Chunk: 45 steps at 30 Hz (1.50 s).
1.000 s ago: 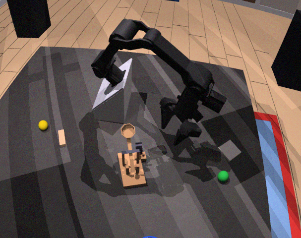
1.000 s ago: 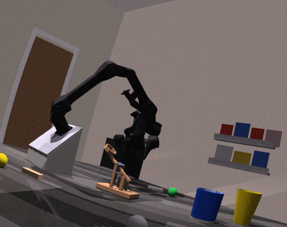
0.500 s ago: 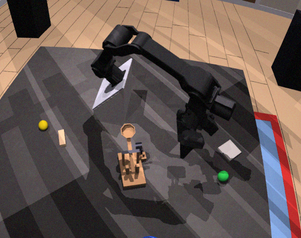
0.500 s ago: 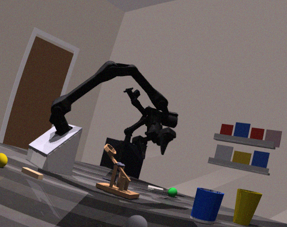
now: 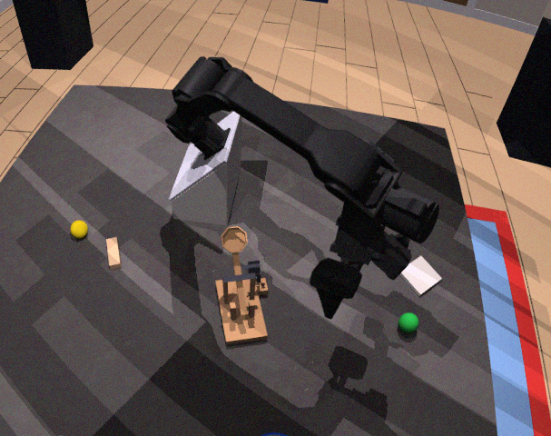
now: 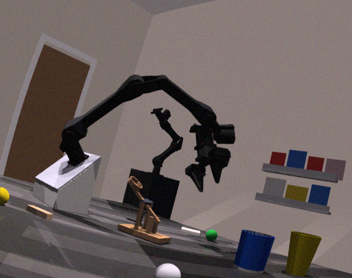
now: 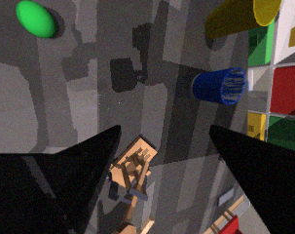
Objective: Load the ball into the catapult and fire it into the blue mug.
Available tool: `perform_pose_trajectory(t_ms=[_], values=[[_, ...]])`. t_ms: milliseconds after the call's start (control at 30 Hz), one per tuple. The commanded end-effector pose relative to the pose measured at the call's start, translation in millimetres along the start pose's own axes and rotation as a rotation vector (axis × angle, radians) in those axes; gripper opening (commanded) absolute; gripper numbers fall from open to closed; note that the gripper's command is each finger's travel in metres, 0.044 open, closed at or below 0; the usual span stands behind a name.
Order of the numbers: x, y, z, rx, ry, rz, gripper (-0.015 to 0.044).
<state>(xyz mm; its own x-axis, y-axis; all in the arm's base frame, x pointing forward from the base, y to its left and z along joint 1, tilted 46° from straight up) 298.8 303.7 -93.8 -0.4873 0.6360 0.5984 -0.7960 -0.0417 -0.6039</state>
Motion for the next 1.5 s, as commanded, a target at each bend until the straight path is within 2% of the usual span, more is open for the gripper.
perform_pose_trajectory(t_ms=[0, 367, 767, 1467], values=[[0, -37, -7, -0.155, -0.05, -0.006, 0.044], [-4, -128, -9, -0.509, -0.164, -0.015, 0.044], [-10, -223, 15, -0.856, -0.272, 0.007, 0.044], [-11, -228, 16, -0.873, -0.278, 0.009, 0.044]])
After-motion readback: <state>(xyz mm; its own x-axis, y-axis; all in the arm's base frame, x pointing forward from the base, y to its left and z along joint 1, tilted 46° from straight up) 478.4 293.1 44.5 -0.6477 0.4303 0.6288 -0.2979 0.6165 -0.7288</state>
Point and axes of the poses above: the point midway between the two fingers, 35 mm back from their tips, its own x axis back along the fingers, its own y axis across the jaws, z = x × y, the point moved 8 cm from there along x, back along the fingers, and after that the axes turned 4 degrees about -x, right-handed, at the moved point
